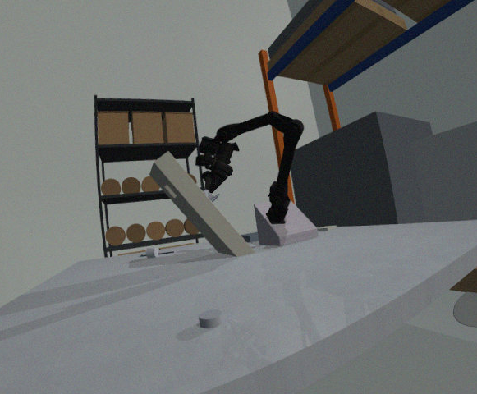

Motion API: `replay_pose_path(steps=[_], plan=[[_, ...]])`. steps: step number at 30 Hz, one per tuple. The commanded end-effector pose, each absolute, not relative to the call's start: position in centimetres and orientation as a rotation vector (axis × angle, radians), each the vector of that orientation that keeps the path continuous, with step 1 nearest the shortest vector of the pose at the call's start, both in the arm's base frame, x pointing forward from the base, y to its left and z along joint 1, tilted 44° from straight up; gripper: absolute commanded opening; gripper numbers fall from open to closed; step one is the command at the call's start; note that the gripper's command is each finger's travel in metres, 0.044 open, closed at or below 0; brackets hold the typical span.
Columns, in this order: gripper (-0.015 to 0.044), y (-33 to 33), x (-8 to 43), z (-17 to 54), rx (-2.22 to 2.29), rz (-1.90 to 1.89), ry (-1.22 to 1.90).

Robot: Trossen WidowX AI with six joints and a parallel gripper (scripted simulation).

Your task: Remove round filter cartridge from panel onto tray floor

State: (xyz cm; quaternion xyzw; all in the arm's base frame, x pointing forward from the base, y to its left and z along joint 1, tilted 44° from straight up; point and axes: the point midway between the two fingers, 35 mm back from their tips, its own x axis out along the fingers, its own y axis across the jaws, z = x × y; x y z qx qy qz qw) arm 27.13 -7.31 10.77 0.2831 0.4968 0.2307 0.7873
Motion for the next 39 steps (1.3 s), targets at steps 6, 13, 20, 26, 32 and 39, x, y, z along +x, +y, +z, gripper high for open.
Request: replay_pose_path(steps=[6,13,20,26,32,39], plan=[[0.0305,-6.2,27.7,10.0,0.616,0.501,1.064],[0.0226,-6.5,27.5,10.1,0.611,0.499,1.069],[0.0159,-6.5,27.5,10.1,0.611,0.499,1.069],[0.0002,-6.9,28.1,10.6,0.612,0.499,1.069],[0.0,-7.7,29.1,11.6,0.614,0.499,1.069],[0.0,-10.0,28.2,13.5,0.629,0.482,1.076]])
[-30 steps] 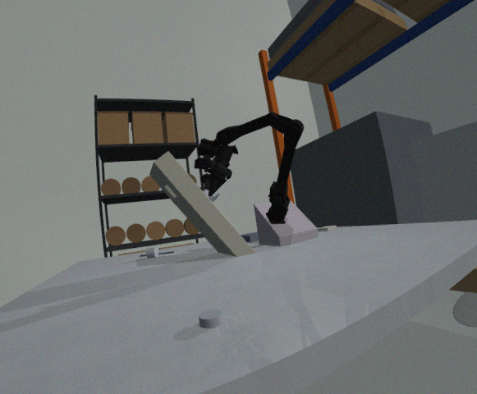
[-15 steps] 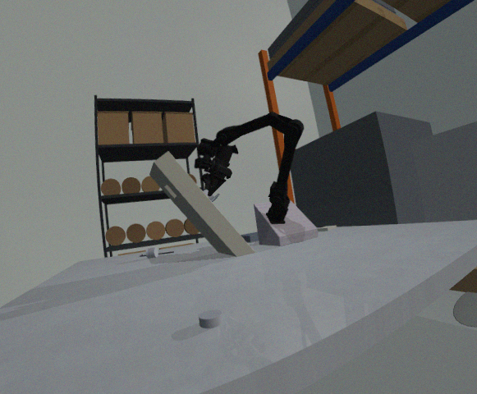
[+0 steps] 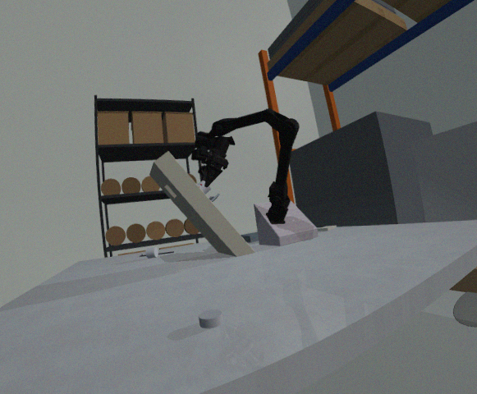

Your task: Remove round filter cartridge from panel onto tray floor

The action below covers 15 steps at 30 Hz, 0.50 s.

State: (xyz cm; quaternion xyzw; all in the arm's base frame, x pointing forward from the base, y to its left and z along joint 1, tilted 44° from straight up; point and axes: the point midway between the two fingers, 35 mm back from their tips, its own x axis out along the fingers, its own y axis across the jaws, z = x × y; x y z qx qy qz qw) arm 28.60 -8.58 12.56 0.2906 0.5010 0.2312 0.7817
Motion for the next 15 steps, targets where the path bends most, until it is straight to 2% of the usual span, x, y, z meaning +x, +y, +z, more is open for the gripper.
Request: replay_pose_path(steps=[1,15], plan=[[0.0,-10.4,28.1,13.9,0.632,0.48,1.077],[0.0,-14.3,26.1,16.8,0.66,0.469,1.077]])
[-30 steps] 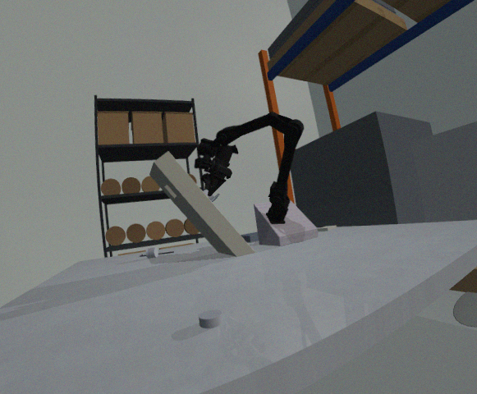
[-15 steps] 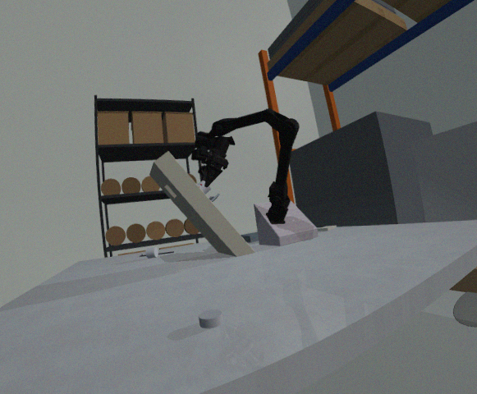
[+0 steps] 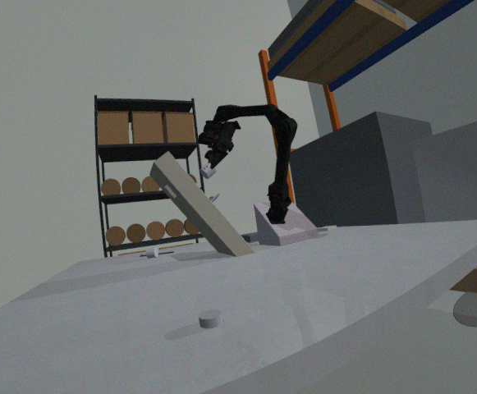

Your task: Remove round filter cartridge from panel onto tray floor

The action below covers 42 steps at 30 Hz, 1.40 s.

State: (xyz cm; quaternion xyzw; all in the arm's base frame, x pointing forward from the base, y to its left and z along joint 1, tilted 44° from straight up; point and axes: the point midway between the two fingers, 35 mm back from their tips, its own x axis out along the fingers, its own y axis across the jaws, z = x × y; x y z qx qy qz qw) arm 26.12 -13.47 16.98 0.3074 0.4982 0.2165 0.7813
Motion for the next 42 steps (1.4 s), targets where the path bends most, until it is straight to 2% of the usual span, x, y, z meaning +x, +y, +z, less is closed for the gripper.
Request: replay_pose_path(steps=[1,14,18,31,42], plan=[[0.0,-14.6,26.2,16.4,0.656,0.471,1.077],[0.0,-19.1,27.2,10.8,0.609,0.493,1.072],[0.0,-18.7,26.9,10.8,0.637,0.474,1.094],[0.0,-24.7,21.4,3.3,0.881,-0.035,1.33],[0.0,-29.1,15.5,-2.0,1.082,-0.559,1.402]])
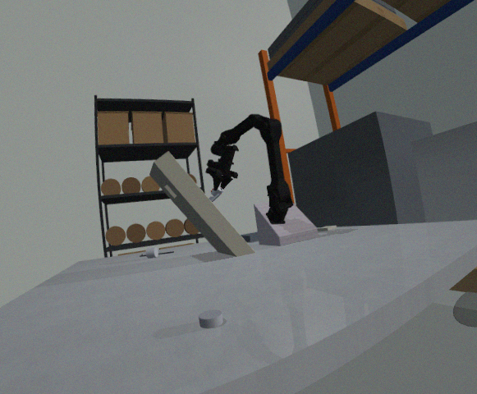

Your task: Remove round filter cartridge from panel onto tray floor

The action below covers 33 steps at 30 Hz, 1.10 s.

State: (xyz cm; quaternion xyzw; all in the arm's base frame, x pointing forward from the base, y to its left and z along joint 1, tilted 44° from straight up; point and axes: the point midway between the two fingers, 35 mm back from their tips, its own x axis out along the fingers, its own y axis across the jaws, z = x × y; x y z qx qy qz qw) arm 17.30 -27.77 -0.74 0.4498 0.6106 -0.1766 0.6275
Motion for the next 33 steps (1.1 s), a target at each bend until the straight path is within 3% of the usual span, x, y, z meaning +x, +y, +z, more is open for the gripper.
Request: replay_pose_path(steps=[1,9,33], plan=[[0.0,-29.2,15.2,-2.2,1.091,-0.584,1.401],[0.0,-29.3,14.7,-2.7,1.098,-0.609,1.403],[0.0,-25.1,-0.4,-12.8,1.267,-1.169,1.46]])
